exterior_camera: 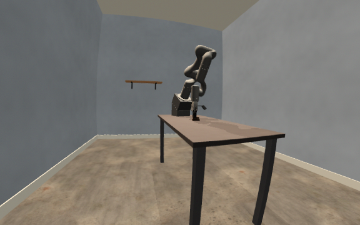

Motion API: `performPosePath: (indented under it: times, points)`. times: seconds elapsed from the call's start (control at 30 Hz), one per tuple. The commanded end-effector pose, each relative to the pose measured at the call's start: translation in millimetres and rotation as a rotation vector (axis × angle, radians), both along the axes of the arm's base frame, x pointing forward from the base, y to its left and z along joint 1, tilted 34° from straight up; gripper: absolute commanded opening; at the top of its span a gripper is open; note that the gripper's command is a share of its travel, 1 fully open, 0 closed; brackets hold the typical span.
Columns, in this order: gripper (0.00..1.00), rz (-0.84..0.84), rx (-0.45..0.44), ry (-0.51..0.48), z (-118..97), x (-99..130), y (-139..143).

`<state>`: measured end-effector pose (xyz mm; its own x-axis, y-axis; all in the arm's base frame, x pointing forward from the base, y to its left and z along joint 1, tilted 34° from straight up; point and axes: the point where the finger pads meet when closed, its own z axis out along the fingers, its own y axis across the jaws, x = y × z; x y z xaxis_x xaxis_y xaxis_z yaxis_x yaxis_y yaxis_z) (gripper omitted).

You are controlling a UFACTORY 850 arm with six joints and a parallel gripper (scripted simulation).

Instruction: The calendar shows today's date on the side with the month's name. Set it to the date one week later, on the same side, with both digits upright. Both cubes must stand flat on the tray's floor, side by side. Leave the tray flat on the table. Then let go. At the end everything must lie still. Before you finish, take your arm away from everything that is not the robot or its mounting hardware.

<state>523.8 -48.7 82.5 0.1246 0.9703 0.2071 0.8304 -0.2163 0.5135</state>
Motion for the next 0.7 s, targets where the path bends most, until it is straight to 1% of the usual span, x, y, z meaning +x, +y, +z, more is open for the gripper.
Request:
performPosePath:
  times: [0.0, 0.67]
  points:
    - [0.27, 0.000, 0.000, -0.001, -0.1, 0.5, 0.0]
    - [0.27, 0.000, 0.000, -0.001, -6.3, 4.5, 0.8]
